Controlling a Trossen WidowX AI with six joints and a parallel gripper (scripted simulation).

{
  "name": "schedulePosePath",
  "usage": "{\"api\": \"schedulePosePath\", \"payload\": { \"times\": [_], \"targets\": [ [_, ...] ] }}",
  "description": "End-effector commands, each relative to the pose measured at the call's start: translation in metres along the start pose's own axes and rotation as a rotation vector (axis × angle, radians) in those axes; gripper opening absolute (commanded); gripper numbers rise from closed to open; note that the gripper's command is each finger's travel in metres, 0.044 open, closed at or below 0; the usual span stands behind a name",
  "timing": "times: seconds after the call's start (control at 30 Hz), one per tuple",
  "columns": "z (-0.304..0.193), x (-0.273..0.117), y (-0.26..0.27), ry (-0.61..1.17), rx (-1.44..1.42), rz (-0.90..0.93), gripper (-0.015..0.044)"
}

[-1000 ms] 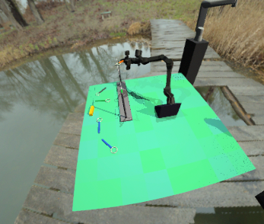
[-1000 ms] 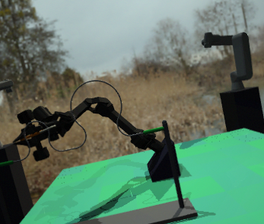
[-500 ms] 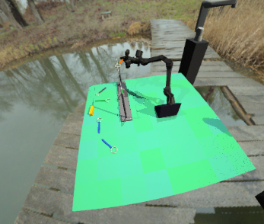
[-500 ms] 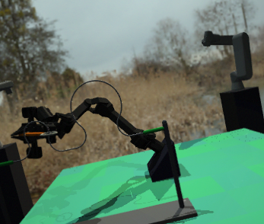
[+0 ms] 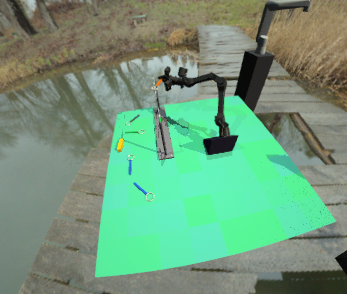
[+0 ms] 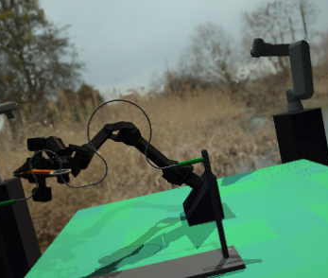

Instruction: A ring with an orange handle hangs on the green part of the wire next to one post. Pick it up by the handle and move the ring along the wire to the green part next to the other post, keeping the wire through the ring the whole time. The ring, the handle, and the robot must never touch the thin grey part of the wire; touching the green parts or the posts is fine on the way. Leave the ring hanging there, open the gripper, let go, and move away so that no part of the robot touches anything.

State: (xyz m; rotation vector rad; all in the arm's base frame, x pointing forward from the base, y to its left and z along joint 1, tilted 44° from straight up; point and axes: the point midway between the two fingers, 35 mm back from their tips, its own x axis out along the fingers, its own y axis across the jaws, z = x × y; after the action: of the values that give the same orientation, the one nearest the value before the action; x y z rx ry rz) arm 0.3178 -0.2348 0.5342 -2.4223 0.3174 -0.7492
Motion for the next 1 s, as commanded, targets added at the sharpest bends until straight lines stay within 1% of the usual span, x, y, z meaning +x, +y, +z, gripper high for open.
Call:
{"api": "schedulePosePath", "payload": {
  "times": [0.0,0.47,0.97],
  "targets": [
    [0.001,-0.001,0.010,-0.001,0.051,0.019,-0.0150],
    [0.009,-0.007,0.056,0.014,0.297,0.155,-0.0150],
    [0.035,-0.024,0.107,0.033,0.620,0.334,-0.0150]
  ]
}}
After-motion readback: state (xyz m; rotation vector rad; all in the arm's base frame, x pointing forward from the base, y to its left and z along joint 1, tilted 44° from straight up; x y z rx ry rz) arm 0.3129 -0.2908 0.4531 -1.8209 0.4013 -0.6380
